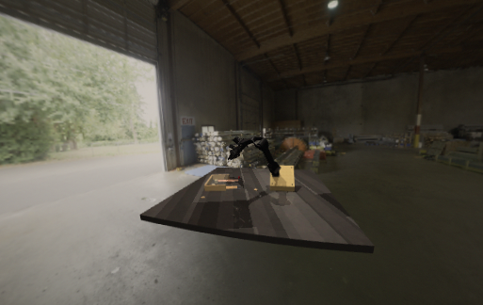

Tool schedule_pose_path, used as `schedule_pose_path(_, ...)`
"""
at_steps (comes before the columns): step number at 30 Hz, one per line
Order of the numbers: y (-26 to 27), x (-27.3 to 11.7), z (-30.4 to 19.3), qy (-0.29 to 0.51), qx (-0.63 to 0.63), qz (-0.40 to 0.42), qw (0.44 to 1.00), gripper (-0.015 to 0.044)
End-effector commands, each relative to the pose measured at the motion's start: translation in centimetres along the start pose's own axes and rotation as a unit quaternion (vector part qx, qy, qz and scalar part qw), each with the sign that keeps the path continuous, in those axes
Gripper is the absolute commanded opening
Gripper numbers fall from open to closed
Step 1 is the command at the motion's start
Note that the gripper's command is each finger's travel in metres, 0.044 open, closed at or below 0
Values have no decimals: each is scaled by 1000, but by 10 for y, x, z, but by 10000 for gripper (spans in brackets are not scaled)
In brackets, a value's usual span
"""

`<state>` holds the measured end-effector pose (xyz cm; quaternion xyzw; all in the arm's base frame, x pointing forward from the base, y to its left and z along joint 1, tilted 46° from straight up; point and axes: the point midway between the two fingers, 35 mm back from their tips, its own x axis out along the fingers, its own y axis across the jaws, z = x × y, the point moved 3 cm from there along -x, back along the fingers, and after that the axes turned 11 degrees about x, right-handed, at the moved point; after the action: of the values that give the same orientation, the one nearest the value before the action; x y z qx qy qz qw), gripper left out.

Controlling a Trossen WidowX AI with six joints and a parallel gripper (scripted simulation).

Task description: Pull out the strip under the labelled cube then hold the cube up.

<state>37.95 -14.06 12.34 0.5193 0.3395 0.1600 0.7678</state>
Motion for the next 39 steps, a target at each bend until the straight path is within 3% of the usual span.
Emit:
schedule_pose_path(1, -10, -5, -24, -27, -13, -20, 999, 400)
schedule_pose_path(12, -34, -23, -103, -113, -61, -68, 989, 400)
schedule_pose_path(27, -34, -24, -105, -115, -61, -69, 989, 400)
schedule_pose_path(30, -34, -12, -100, -84, -64, -77, 991, 321)
schedule_pose_path(39, -20, 58, -97, 124, -91, -117, 981, 85)
